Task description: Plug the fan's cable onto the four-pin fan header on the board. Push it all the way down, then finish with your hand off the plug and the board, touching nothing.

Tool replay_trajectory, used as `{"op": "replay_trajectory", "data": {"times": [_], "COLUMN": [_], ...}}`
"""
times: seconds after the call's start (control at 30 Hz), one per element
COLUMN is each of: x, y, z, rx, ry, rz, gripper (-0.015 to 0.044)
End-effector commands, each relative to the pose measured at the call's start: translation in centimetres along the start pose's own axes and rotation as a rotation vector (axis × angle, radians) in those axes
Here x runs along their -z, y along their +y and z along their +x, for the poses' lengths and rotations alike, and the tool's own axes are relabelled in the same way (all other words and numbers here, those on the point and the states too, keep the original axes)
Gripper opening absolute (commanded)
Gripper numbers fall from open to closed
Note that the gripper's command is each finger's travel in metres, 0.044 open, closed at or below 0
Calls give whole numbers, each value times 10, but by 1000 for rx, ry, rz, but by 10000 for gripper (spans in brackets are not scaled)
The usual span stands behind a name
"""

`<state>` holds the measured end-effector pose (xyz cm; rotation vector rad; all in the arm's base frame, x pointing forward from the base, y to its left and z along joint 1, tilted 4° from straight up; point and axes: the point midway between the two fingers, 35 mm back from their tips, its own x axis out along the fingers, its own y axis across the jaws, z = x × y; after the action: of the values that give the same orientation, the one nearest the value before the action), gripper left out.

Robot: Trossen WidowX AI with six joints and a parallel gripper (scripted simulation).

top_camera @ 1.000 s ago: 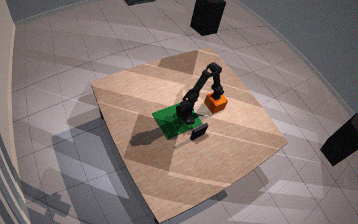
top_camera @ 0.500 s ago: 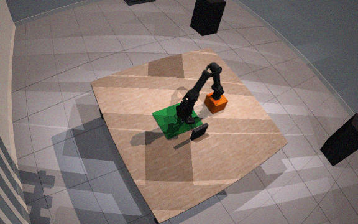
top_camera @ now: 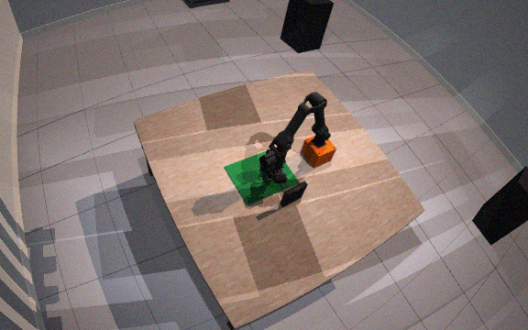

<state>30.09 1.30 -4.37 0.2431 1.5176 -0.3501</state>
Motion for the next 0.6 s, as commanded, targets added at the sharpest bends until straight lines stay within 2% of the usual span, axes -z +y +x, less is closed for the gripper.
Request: {"op": "replay_trajectory", "data": {"times": [0.0,0.03,0.13,0.27,0.47,0.57], "x": [0,0,0,-1,1,28], "y": [0,0,0,1,0,-6], "z": [0,0,-3,-52,-56,-60], "rx": [2,2,2,3,3,4], "ry": [1,1,1,5,6,8], "rz": [0,0,0,0,0,-1], "gripper": [236,260,260,260,260,260]}}
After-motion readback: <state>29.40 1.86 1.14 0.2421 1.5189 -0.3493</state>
